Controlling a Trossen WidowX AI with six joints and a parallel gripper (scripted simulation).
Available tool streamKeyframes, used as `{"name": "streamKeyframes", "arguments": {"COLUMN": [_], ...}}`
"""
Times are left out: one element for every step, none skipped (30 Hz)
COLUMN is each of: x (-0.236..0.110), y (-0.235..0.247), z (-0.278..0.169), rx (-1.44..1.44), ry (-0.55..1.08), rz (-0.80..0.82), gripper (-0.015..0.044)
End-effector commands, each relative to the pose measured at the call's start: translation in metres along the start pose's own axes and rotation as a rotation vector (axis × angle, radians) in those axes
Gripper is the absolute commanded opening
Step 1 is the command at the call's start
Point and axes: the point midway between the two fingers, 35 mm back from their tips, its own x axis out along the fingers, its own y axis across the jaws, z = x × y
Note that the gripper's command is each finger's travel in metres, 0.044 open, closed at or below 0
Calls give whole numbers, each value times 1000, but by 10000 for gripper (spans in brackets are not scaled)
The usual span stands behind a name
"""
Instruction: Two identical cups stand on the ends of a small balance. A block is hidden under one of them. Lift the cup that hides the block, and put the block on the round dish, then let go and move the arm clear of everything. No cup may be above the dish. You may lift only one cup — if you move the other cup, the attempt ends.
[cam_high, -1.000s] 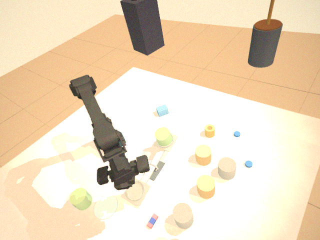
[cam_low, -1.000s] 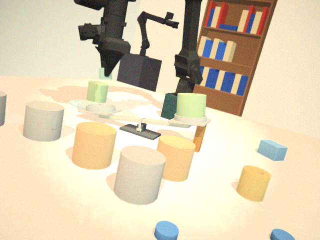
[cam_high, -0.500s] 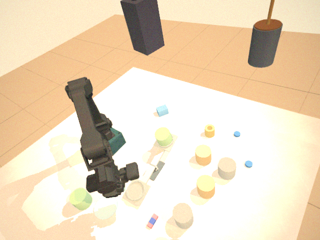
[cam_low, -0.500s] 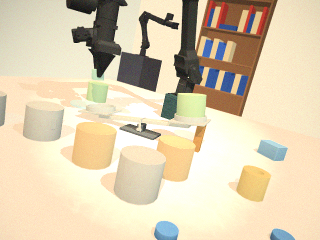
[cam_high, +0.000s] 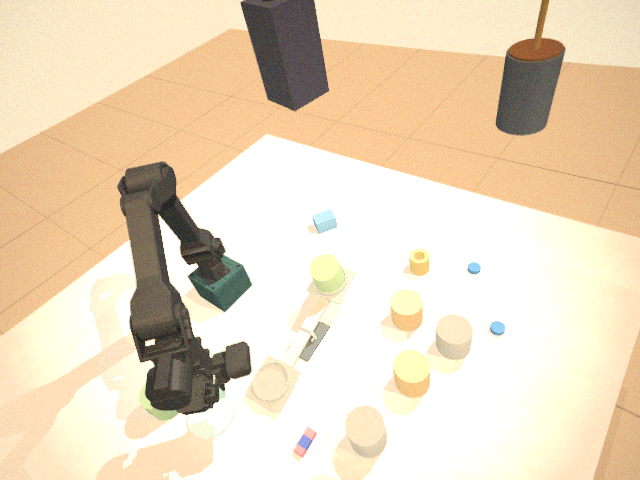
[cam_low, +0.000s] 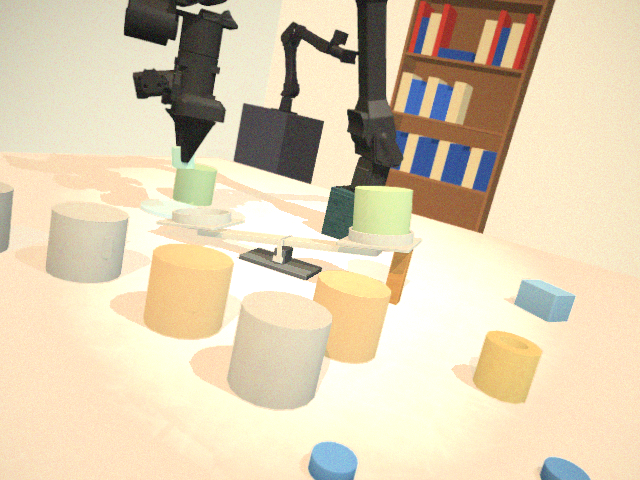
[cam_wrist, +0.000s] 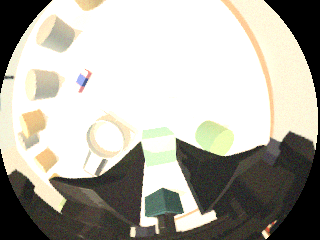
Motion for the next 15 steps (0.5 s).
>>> {"name": "streamKeyframes", "arguments": {"x": [8, 9, 11, 12, 14, 15, 16, 17, 17, 17, 18, 20, 22, 26, 30], "y": [-16, -20, -24, -28, -31, -35, -38, -40, -41, -41, -41, -41, -41, -41, -41], "z": [-1, -1, -2, -2, -3, -3, -4, -4, -4, -4, -4, -4, -4, -4, -4], "rx": [-3, -3, -3, -3, -3, -3, -3, -3, -3, -3, -3, -3, -3, -3, -3], "ry": [5, 5, 5, 5, 6, 6, 6, 6, 6, 6, 6, 6, 6, 6, 6], "rz": [-4, -4, -5, -5, -5, -5, -5, -5, -5, -5, -5, -5, -5, -5, -5], "gripper": [0, 0, 0, 0, 0, 0, 0, 0, 0, 0, 0, 0, 0, 0, 0]}}
